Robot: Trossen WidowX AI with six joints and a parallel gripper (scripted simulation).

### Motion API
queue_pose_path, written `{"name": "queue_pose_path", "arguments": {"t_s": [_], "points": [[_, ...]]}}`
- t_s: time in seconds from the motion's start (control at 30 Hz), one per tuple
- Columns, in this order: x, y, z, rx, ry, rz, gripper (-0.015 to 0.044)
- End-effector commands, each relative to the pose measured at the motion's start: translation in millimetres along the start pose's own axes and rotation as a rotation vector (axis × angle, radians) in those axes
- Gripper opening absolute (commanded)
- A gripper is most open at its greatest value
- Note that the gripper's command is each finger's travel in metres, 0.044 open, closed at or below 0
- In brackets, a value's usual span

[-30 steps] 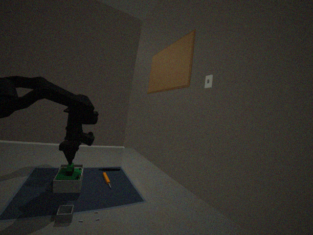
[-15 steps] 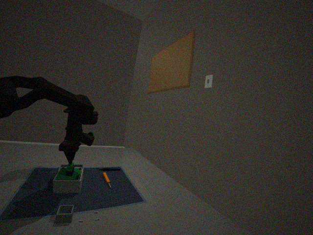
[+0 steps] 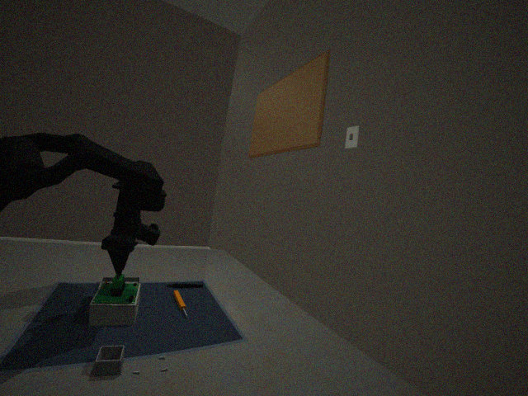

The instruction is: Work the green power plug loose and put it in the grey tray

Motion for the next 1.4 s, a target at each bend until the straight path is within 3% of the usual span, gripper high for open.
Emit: {"name": "queue_pose_path", "arguments": {"t_s": [0.0,0.43,0.93,1.37], "points": [[4.9,23.1,6.9,0.027,0.012,-0.03,0.0],[5.7,28.6,-33.0,-0.2,0.016,-0.036,0.0],[11.2,31.5,14.3,0.069,0.004,-0.097,0.0],[5.8,32.8,-32.4,-0.195,0.016,-0.036,0.0]]}}
Point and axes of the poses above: the point midway between the two fingers, 35 mm back from their tips, its own y axis back along the fingers, its own z axis across the jaws, x = y × z, the point moved 9 cm from there along y, back along the fingers, and after that the axes turned 2 degrees about y, right-handed, at the moved point
